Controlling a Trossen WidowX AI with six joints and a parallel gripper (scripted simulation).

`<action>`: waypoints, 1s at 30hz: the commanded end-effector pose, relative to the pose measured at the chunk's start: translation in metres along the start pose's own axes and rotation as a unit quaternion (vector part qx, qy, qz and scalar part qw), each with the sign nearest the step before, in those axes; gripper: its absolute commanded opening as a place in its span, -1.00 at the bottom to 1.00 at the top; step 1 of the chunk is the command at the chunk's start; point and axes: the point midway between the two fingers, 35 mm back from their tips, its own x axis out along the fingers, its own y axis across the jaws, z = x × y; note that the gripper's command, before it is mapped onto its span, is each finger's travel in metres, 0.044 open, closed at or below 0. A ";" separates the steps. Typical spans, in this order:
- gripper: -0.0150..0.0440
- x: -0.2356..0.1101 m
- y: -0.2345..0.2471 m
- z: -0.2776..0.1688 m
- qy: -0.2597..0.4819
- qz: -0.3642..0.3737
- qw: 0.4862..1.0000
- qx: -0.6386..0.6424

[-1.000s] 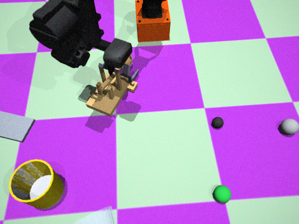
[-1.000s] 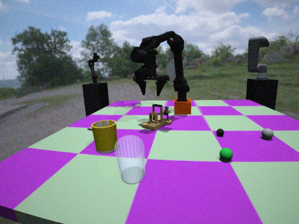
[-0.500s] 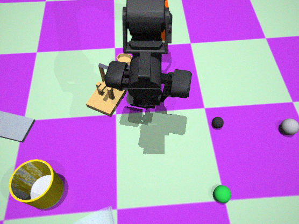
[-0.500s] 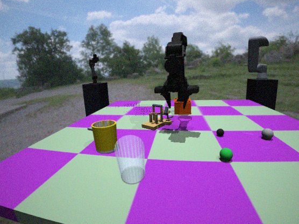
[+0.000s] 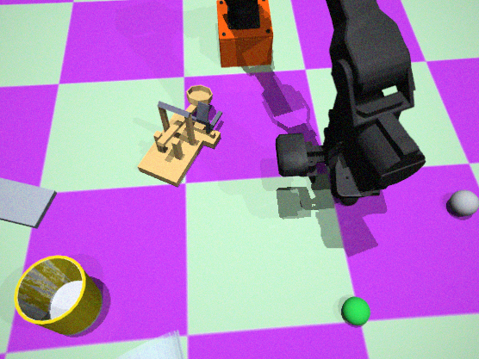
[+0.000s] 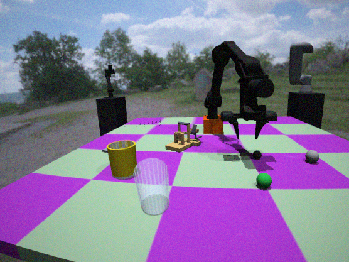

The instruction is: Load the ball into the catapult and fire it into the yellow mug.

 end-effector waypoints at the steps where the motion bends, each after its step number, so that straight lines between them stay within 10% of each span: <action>1: 0.53 0.011 0.032 -0.001 -0.001 -0.004 1.000 -0.008; 30: 0.53 0.053 0.040 0.001 -0.001 -0.004 1.000 -0.009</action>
